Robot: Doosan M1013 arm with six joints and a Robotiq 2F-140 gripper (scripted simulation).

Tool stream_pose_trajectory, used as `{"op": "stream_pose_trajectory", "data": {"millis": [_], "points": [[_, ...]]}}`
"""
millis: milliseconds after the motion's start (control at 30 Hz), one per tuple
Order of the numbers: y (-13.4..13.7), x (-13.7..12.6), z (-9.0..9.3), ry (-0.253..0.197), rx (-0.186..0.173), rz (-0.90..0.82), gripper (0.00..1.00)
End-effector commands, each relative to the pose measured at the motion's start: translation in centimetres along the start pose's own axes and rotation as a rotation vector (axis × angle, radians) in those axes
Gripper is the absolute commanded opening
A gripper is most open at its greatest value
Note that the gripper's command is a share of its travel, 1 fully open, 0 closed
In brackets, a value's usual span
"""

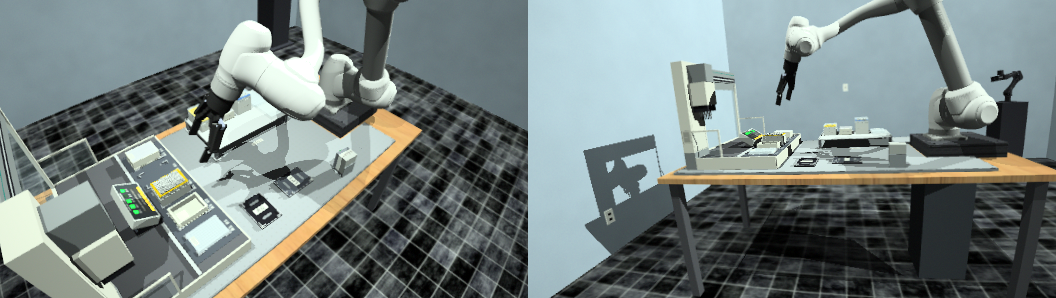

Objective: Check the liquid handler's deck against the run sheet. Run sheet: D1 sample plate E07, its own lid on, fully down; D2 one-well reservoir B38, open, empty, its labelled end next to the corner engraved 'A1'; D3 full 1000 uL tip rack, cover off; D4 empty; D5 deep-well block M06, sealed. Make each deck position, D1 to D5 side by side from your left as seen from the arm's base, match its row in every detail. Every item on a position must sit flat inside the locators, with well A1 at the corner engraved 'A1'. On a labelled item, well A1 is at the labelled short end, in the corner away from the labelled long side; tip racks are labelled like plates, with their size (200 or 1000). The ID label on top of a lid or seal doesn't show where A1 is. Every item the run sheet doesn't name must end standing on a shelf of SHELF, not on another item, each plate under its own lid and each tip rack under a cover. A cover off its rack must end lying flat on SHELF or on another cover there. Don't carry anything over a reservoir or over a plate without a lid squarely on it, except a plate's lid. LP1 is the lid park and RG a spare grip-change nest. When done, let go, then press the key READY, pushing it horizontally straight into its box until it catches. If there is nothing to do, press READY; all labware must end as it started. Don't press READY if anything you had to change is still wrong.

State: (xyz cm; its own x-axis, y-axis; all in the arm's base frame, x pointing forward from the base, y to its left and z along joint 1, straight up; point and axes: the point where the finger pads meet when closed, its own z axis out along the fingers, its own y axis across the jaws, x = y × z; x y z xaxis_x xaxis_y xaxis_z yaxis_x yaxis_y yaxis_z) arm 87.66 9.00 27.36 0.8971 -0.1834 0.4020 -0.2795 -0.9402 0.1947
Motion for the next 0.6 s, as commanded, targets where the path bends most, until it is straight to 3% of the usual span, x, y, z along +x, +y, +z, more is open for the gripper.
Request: {"op": "stream_pose_trajectory", "data": {"millis": [0,100,167,567], "points": [[1.5,-0.5,0.2,-0.051,0.032,-0.031,0.79],[2.9,-1.0,0.5,-0.096,0.061,-0.058,0.79],[2.9,-1.0,0.5,-0.096,0.061,-0.058,0.79],[8.4,-3.0,1.6,-0.274,0.176,-0.170,0.79]]}}
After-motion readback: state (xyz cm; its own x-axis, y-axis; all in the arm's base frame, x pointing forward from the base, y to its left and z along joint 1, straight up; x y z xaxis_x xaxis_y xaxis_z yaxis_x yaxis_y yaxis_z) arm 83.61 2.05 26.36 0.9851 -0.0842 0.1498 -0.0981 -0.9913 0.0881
